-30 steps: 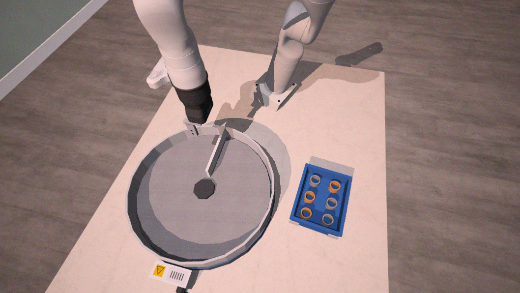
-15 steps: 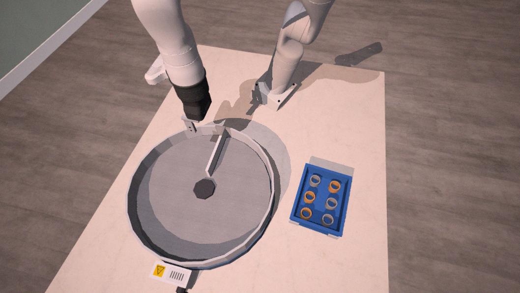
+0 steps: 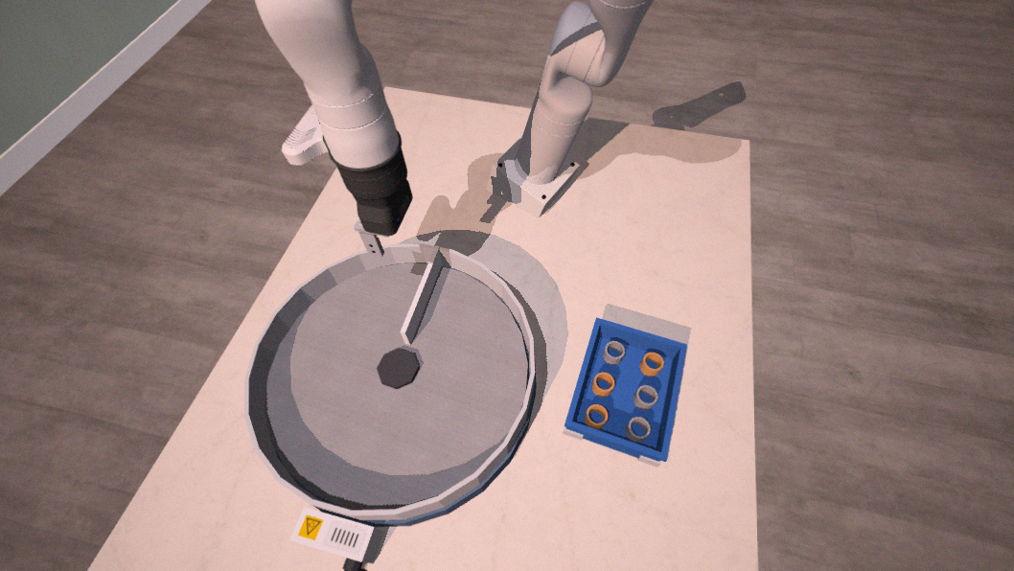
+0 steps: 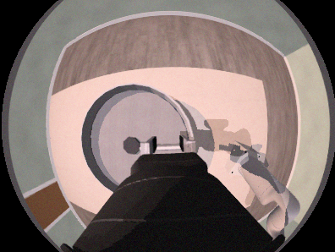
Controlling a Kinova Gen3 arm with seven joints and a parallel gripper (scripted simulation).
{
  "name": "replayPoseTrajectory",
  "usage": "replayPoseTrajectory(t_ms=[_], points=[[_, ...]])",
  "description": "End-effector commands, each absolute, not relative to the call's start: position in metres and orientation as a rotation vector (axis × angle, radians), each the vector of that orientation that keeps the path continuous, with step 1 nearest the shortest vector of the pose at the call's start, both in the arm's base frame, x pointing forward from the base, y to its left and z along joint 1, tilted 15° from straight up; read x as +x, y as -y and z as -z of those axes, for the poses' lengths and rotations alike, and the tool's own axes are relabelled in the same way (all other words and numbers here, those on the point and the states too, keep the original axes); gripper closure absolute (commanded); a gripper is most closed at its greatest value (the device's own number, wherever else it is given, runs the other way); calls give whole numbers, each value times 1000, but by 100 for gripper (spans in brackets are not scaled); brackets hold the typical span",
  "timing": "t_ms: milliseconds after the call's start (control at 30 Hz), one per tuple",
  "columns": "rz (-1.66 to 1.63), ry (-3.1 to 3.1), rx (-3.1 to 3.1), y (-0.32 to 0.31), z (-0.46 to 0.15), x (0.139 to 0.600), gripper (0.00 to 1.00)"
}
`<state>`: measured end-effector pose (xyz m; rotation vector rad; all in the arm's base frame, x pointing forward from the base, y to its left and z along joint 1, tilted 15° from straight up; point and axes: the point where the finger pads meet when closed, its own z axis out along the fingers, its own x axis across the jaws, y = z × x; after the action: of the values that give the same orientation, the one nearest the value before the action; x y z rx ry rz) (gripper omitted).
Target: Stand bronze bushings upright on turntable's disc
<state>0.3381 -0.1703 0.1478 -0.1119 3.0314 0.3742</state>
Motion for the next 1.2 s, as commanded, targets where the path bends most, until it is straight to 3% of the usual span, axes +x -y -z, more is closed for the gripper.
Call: replayPoseTrajectory(t_ms=[0, 1000, 1033, 1167], points=[[-373, -3030, -111, 171, -148, 338, 65], [-373, -3030, -111, 171, -148, 338, 65], [-373, -3030, -111, 171, -148, 338, 61], [-373, -3030, -111, 171, -148, 338, 61]])
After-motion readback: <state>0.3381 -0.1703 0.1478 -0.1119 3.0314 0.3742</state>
